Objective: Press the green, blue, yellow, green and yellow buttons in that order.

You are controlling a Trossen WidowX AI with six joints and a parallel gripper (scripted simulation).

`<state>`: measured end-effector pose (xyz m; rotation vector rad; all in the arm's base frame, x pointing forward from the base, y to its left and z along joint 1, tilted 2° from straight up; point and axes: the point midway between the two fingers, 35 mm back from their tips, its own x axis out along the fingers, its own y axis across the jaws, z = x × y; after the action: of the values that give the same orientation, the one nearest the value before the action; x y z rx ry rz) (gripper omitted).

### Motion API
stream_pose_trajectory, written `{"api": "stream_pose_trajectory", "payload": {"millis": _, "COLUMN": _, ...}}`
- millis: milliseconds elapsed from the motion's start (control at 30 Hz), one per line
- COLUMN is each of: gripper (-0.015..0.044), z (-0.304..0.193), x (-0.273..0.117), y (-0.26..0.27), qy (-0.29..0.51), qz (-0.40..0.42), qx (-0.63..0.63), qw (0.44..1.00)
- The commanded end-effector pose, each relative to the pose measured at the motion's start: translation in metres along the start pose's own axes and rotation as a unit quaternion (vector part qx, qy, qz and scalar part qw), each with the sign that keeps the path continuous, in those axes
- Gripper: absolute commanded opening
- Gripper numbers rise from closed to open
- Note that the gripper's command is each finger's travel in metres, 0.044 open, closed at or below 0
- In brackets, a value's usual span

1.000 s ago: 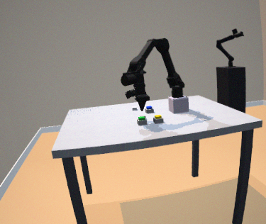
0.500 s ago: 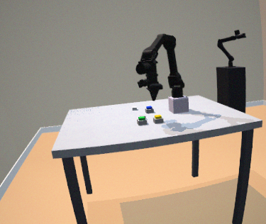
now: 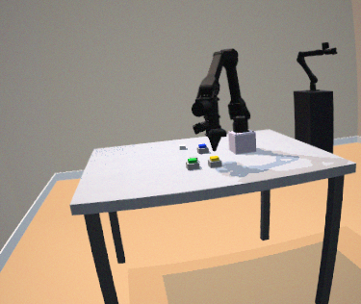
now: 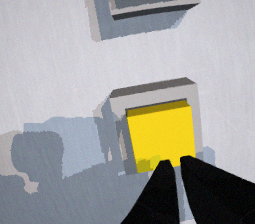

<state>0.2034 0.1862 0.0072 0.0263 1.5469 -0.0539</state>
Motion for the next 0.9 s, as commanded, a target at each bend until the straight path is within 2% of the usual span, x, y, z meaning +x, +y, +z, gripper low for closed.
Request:
{"api": "stream_pose_trajectory", "payload": {"millis": 0, "gripper": 0.0020, "z": 0.001, "x": 0.004, "y": 0.001, "qy": -0.003, "qz": 0.003, "qx": 0.002, "qw": 1.000}}
{"api": "stream_pose_trajectory", "payload": {"millis": 600, "gripper": 0.0020, "z": 0.001, "x": 0.032, "y": 0.001, "qy": -0.003, "qz": 0.003, "qx": 0.002, "qw": 1.000}}
{"api": "stream_pose_trajectory", "payload": {"millis": 867, "gripper": 0.0020, "z": 0.001, "x": 0.033, "y": 0.001, "qy": -0.003, "qz": 0.003, "qx": 0.002, "qw": 1.000}}
